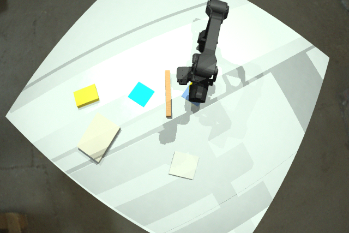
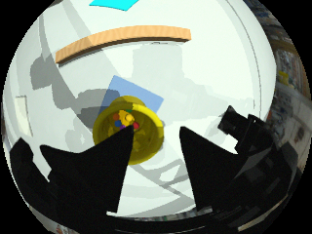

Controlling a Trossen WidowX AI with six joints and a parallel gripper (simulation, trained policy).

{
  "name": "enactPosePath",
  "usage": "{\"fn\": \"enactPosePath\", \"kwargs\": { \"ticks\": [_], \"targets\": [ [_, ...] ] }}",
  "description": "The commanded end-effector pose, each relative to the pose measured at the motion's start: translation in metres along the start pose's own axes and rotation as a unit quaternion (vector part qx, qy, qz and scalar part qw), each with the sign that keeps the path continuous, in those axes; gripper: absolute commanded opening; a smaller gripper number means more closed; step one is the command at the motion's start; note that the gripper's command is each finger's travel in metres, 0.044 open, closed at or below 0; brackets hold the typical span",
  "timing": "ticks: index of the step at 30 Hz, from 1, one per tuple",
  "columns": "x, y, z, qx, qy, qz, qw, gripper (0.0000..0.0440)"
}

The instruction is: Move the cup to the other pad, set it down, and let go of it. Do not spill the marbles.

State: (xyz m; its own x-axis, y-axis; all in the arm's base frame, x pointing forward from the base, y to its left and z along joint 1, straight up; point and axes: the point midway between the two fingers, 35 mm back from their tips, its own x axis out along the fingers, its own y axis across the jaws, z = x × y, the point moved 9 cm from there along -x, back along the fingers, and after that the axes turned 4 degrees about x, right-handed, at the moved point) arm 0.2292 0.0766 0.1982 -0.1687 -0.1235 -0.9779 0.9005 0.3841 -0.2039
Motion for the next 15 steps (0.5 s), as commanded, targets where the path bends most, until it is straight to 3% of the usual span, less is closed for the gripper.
{"fn": "enactPosePath", "kwargs": {
  "ticks": [1,15],
  "targets": [
    [0.012,0.000,-0.001,-0.008,-0.004,-0.009,1.000,0.0208],
    [0.047,0.002,-0.004,-0.050,-0.005,-0.016,0.999,0.0206]
  ]
}}
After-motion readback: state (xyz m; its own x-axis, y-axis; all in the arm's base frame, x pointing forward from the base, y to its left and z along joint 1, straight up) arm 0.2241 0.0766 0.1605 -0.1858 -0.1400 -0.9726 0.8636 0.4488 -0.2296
